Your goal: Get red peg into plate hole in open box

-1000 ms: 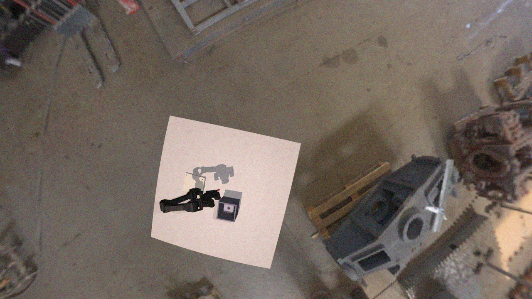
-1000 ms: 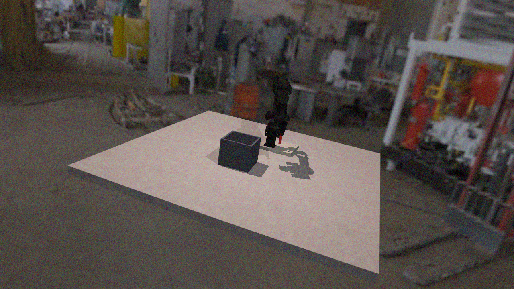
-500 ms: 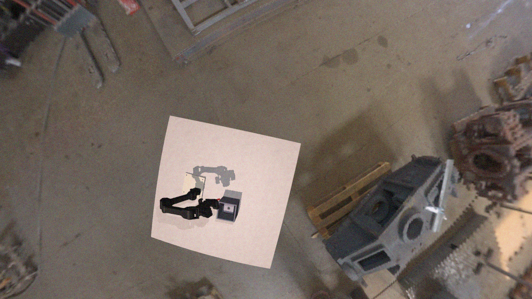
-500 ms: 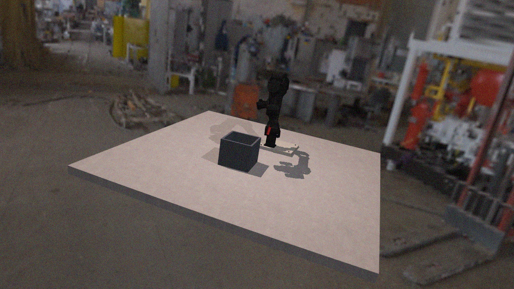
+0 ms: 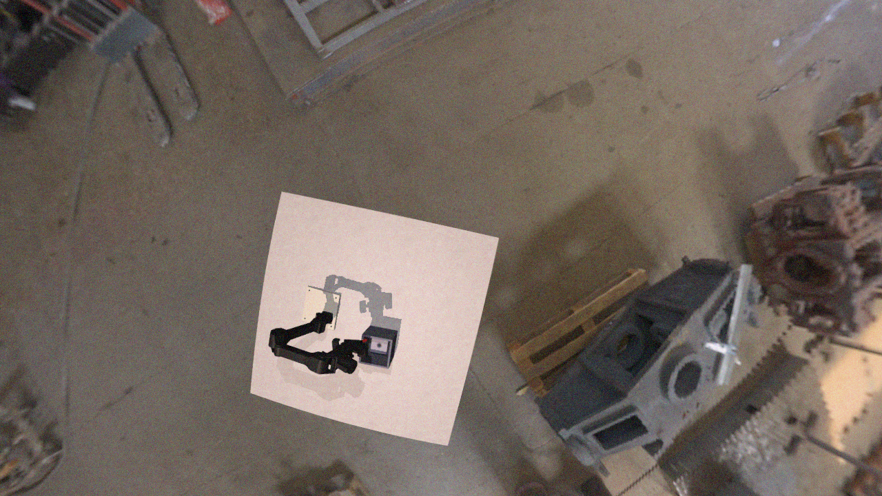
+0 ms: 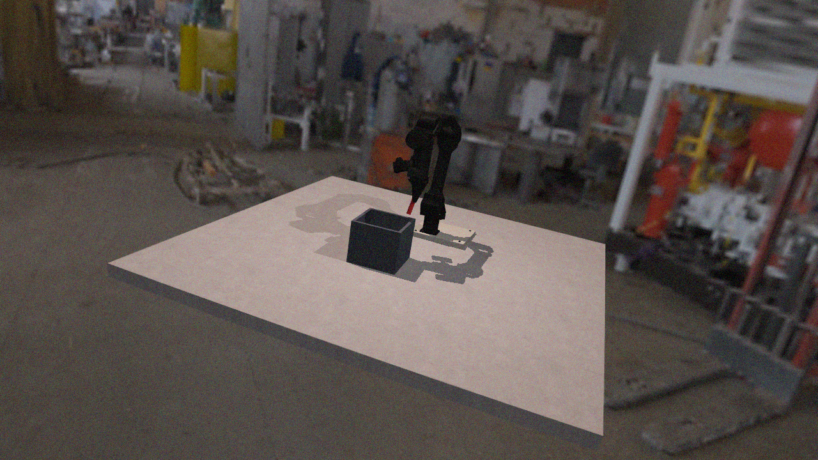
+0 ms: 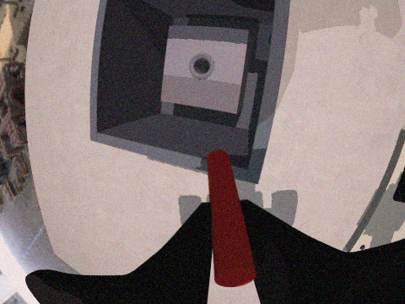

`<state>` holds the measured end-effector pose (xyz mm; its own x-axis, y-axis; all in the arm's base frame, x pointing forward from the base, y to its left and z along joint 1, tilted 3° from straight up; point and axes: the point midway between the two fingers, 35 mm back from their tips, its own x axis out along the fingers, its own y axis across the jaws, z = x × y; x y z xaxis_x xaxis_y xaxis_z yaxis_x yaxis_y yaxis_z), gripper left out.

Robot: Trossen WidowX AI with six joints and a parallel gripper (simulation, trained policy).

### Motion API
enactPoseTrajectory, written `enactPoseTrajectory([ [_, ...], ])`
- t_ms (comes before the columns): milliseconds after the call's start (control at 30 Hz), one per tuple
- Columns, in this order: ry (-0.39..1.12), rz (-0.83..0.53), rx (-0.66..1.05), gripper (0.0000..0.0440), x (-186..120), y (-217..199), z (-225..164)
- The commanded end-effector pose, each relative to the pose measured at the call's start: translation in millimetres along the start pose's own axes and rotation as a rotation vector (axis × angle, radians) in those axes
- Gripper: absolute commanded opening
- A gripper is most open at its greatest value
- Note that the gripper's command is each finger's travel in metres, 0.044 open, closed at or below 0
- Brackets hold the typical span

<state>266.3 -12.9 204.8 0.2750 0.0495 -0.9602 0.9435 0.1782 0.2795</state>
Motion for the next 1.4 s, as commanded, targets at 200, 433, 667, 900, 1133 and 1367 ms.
enactPoseTrajectory([
  [200, 0.000, -0.041, 0.012, 0.0000, 12, 4, 25],
  [433, 0.006, -0.065, 0.018, 0.0000, 26, 7, 43],
  [667, 0.018, -0.091, 0.019, 0.0000, 46, 7, 58],
  [900, 0.039, -0.105, 0.011, 0.0000, 68, 8, 66],
  [1133, 0.063, -0.107, -0.004, 0.0000, 88, 12, 71],
  [1367, 0.084, -0.118, -0.037, 0.0000, 110, 14, 72],
])
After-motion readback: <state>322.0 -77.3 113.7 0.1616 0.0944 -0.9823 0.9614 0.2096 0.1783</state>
